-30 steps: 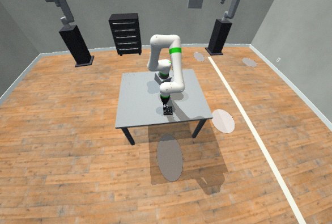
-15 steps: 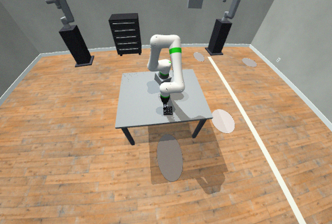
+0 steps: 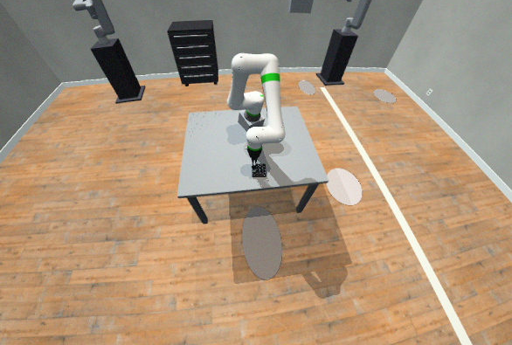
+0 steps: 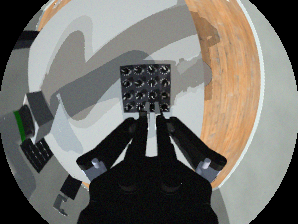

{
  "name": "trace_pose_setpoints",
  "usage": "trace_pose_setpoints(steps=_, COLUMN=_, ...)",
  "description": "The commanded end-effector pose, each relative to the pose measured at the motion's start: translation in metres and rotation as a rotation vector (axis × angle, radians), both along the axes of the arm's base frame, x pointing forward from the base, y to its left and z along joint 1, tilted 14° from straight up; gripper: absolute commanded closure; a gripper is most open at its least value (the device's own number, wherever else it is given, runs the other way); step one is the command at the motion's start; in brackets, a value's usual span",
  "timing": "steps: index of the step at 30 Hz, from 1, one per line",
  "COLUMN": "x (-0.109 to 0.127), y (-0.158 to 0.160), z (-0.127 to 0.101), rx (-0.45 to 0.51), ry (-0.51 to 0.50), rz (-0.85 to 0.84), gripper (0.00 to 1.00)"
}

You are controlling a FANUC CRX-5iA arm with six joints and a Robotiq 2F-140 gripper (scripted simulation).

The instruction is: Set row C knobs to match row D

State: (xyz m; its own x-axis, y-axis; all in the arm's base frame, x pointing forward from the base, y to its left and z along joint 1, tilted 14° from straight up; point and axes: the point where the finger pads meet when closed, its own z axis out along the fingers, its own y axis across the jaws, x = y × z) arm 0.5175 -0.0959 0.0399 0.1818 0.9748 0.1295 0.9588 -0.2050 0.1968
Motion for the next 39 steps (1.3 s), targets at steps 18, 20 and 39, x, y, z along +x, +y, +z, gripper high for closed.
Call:
trace_pose_setpoints(steps=18, x=0.0, y=0.0, z=0.0, rx=0.0, ry=0.0, rz=0.0, gripper=0.88)
trace_pose_setpoints(steps=20, x=0.0, y=0.0, z=0.0, rx=0.0, ry=0.0, rz=0.0, gripper=0.88)
trace_pose_setpoints(steps=39, x=-0.007, y=-0.003, z=0.031, rx=0.0, ry=0.0, rz=0.0, gripper=0.88)
